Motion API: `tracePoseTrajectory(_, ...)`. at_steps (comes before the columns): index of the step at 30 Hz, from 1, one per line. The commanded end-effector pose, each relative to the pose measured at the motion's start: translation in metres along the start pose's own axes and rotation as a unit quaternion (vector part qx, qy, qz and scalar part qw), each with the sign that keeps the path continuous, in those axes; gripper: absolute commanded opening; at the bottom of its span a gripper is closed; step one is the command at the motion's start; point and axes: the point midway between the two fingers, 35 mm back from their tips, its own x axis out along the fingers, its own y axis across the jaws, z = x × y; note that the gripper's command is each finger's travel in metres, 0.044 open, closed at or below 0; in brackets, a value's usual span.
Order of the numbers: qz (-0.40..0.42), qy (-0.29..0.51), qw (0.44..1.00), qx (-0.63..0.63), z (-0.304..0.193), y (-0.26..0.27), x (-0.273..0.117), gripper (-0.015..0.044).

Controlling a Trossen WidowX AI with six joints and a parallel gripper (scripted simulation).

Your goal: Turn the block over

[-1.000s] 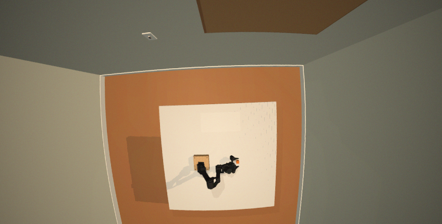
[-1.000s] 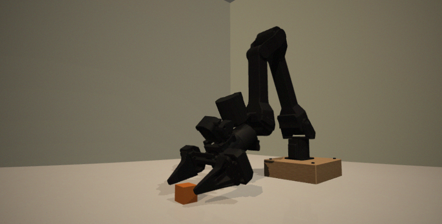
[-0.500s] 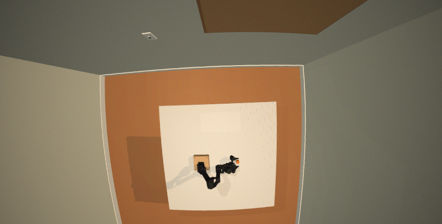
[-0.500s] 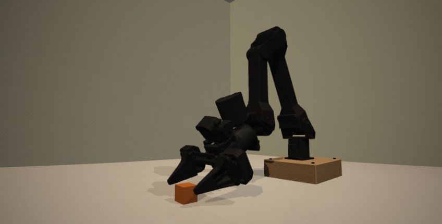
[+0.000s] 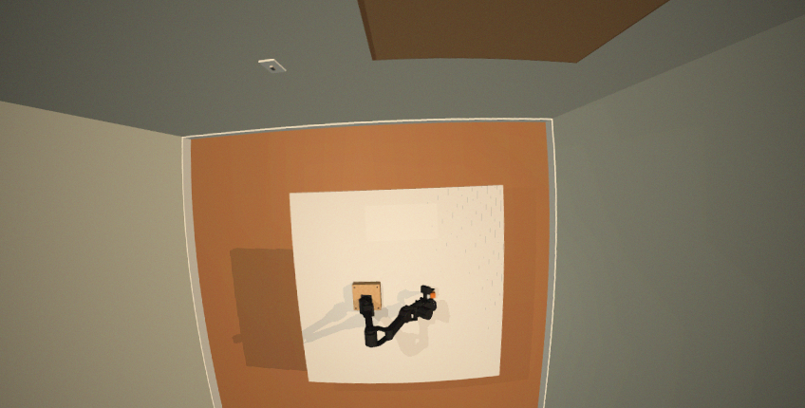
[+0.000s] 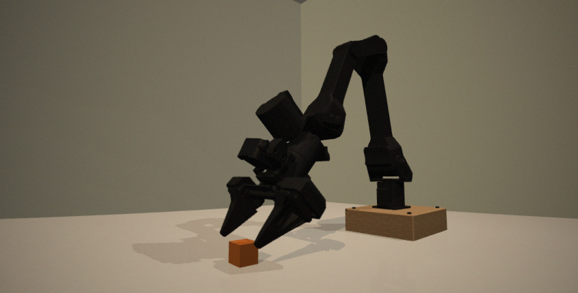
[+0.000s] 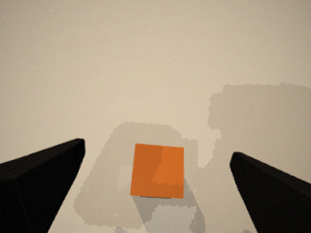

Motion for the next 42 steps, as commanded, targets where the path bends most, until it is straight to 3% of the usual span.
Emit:
tracePoseTrajectory(1, 0.000, 0.104, 0.995, 0.002, 0.019, 0.000, -0.051, 0.0440)
tracePoseTrajectory(13, 0.000, 0.124, 0.992, 0.002, 0.022, 0.000, -0.056, 0.0440)
tracePoseTrajectory(30, 0.001, 0.362, 0.932, 0.002, 0.061, 0.000, -0.044, 0.0440)
tracePoseTrajectory(42, 0.001, 0.365, 0.931, 0.002, 0.038, 0.000, -0.019, 0.0440)
